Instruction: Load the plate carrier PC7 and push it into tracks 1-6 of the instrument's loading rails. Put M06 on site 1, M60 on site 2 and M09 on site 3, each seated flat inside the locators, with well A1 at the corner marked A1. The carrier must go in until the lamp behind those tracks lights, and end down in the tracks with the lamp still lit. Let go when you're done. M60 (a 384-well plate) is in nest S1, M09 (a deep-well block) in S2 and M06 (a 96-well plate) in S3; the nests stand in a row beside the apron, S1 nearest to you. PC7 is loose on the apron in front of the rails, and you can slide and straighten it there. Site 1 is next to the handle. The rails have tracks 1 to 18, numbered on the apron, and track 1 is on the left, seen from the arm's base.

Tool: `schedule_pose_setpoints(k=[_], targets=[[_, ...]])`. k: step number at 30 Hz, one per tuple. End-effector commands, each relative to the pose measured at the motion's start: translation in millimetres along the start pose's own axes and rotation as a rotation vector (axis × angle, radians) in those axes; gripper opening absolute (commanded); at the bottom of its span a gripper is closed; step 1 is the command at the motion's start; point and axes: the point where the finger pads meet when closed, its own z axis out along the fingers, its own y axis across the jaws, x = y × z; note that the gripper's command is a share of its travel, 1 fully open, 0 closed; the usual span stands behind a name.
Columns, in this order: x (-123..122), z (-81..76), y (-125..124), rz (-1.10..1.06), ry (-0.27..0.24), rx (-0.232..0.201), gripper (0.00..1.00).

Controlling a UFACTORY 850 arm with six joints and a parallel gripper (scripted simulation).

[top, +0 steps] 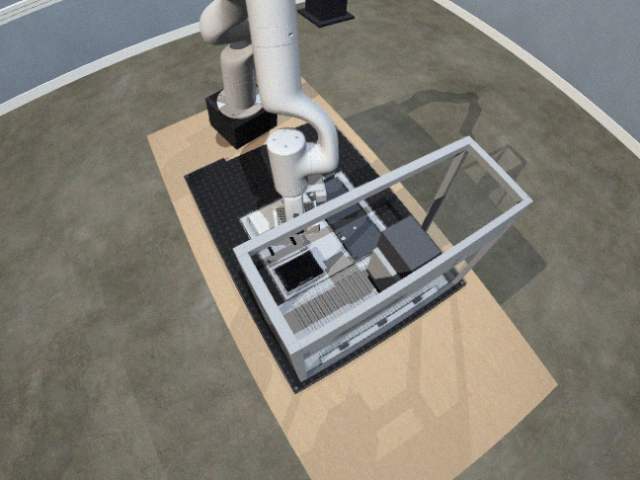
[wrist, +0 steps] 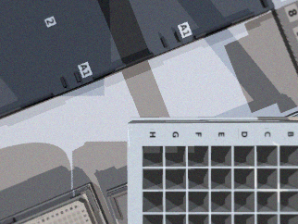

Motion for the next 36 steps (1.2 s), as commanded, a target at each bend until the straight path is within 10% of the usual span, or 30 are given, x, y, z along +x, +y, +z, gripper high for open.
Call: schedule_pose_setpoints(k=[1,36], targets=[[16,0.0,2,0.116,-0.032,0.002,0.0],[171,5.5,13,1.149,-0.03,-0.014,0.0]])
